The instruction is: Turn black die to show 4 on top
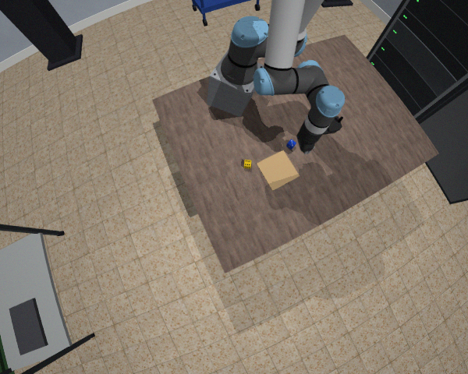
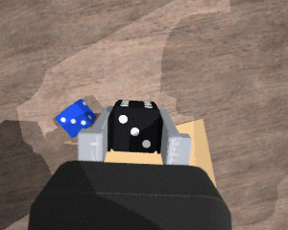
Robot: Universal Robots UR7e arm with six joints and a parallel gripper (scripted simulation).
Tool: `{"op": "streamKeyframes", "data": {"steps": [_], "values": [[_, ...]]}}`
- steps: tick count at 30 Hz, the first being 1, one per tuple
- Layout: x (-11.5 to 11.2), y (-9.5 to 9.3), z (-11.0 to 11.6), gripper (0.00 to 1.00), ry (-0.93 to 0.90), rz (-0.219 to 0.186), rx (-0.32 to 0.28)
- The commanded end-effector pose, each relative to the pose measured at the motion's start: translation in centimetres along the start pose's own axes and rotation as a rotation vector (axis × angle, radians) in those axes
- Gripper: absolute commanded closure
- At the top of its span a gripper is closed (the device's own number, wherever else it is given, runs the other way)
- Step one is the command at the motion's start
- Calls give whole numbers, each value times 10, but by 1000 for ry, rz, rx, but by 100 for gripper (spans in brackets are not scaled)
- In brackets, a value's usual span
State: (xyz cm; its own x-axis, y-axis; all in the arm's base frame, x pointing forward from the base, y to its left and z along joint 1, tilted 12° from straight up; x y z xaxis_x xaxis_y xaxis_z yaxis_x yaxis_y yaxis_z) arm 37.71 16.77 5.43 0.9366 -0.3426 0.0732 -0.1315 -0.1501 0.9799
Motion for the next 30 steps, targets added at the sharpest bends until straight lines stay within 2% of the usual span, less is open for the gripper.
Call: {"op": "streamKeyframes", "data": {"steps": [1, 9, 20, 23, 30], "values": [[2, 1, 1, 43, 72, 4, 2], [2, 0, 3, 43, 185, 4, 1], [1, -1, 11, 43, 477, 4, 1], [1, -1, 11, 43, 484, 4, 1], [2, -1, 17, 43, 691, 4, 0]]}}
Point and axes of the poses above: the point where the finger pads meet when closed, its own y axis back along the fingers, its own x axis across the jaws, z = x × y, the point moved 6 cm from there along y, back along the fingers, and after that the axes turned 13 degrees about -y, right-handed, at the moved point
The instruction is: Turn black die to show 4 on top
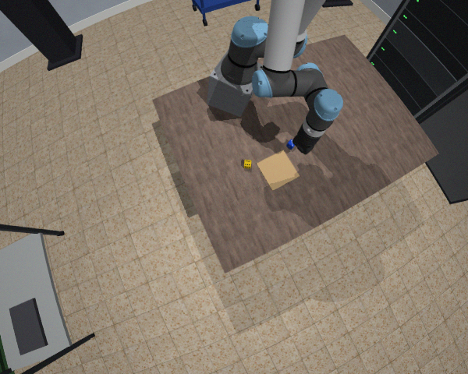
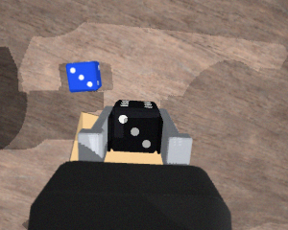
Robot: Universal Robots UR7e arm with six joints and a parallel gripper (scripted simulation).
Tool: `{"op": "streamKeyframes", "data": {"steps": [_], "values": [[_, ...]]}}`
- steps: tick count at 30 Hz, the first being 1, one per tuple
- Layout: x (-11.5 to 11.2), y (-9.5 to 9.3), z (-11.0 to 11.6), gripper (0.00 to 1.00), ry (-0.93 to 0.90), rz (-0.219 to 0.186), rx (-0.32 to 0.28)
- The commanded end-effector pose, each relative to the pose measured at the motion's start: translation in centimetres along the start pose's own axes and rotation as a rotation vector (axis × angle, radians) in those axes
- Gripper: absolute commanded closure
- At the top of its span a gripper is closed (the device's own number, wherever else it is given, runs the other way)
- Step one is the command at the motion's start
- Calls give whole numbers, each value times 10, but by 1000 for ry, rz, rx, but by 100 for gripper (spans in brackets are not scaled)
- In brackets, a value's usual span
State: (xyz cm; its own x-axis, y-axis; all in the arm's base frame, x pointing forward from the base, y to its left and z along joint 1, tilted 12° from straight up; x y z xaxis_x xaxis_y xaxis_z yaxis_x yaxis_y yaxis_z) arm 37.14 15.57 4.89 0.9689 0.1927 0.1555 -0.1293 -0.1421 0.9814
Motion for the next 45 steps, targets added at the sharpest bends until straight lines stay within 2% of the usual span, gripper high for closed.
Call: {"op": "streamKeyframes", "data": {"steps": [1, 7, 10, 14, 24, 27, 30, 42, 45], "values": [[1, 1, 5, 43, 176, 8, 6], [-1, 1, 10, 43, 326, 9, 5], [-1, 1, 11, 43, 334, 9, 5], [-2, 0, 16, 43, 481, 9, 5], [-4, -1, 26, 43, 734, 10, 4], [-4, -1, 26, 43, 749, 10, 4], [-5, -2, 32, 43, 872, 10, 3], [-4, -3, 45, 43, 1171, 11, 1], [-4, -3, 45, 43, 1174, 11, 1]]}}
Point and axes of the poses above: the point where the finger pads meet when closed, its own y axis back along the fingers, its own x axis across the jaws, z = x × y, the point moved 6 cm from there along y, back along the fingers, and after that the axes turned 13 degrees about -y, right-handed, at the moved point
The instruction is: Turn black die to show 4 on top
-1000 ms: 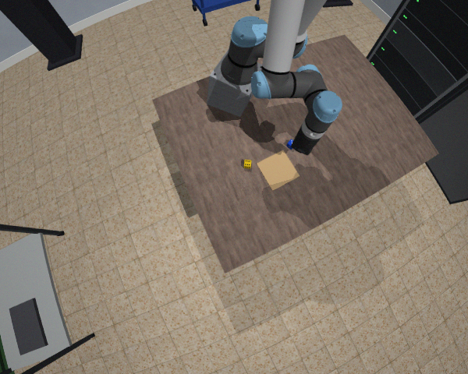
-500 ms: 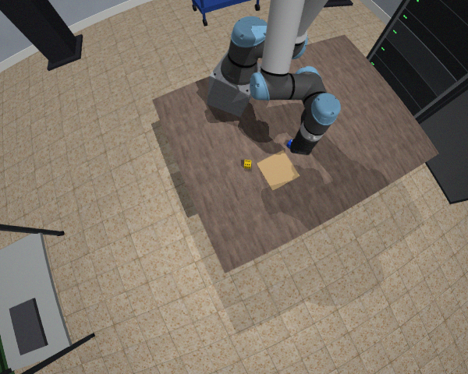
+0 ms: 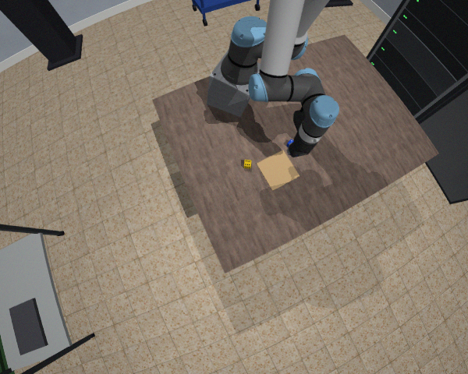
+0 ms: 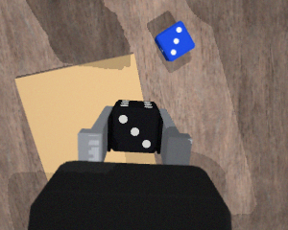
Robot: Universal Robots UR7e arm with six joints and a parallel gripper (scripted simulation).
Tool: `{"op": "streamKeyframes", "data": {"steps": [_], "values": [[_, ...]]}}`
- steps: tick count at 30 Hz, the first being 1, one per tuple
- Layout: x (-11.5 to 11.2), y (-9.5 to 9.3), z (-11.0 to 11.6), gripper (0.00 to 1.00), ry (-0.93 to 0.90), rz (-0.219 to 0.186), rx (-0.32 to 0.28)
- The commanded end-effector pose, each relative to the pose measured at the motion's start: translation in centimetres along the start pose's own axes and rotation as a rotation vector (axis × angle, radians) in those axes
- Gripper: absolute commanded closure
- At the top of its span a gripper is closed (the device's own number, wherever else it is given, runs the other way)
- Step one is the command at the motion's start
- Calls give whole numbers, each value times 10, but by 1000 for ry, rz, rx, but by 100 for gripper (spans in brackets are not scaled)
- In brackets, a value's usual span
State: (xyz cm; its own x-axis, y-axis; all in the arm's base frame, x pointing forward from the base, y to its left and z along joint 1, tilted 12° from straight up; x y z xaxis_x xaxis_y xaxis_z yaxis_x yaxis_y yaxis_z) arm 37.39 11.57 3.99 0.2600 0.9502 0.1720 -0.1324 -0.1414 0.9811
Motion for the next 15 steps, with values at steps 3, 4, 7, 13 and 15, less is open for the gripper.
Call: {"op": "streamKeyframes", "data": {"steps": [3, 4, 7, 13, 15], "values": [[-8, 0, 8, 43, 207, 9, -2], [-9, 0, 8, 43, 233, 9, -2], [-11, 0, 10, 43, 287, 9, -2], [-17, -1, 15, 43, 442, 9, -3], [-18, -1, 16, 43, 479, 9, -3]]}}
Point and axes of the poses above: the point where the finger pads meet when closed, its own y axis back along the fingers, its own x axis across the jaws, z = x × y, the point moved 6 cm from there along y, back along the fingers, and after that the axes turned 13 degrees about -y, right-handed, at the moved point
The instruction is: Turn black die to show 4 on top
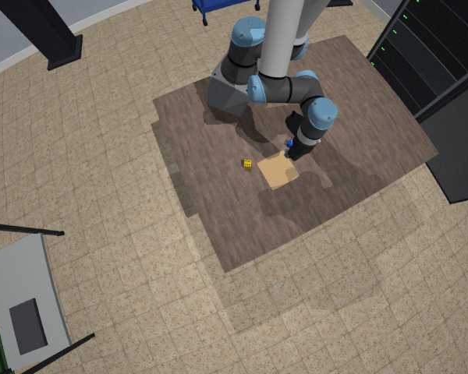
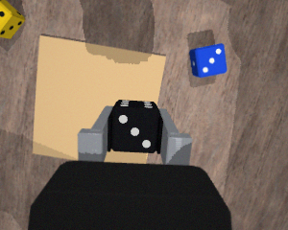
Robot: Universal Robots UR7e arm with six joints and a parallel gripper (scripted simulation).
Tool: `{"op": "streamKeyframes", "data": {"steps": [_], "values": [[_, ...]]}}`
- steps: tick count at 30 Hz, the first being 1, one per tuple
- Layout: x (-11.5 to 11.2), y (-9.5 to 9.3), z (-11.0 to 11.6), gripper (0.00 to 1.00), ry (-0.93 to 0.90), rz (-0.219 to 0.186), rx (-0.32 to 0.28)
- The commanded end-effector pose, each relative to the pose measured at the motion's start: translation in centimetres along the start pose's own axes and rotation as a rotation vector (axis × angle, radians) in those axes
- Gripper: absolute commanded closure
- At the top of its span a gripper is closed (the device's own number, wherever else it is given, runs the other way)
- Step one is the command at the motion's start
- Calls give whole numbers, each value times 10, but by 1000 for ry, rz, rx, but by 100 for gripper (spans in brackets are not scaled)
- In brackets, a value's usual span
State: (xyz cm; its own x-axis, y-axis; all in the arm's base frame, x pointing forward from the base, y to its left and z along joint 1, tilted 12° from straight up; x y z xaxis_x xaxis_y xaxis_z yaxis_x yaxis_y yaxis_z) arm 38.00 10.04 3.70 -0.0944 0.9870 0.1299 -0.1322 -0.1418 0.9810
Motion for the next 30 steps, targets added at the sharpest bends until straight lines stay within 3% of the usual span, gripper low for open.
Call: {"op": "streamKeyframes", "data": {"steps": [1, 16, 30], "values": [[-6, 0, 4, 43, 118, 8, -5], [-24, -1, 14, 43, 529, 7, -6], [-32, -2, 21, 43, 767, 6, -7]]}}
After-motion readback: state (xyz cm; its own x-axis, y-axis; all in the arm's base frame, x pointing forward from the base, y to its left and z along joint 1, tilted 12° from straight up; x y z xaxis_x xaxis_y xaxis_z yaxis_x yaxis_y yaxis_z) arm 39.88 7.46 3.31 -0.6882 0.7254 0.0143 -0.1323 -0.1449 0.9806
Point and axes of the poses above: the point where the finger pads meet when closed, its own y axis back along the fingers, its own x axis across the jaws, z = x × y, the point moved 6 cm from there along y, back along the fingers, and after that the axes turned 13 degrees about -y, right-handed, at the moved point
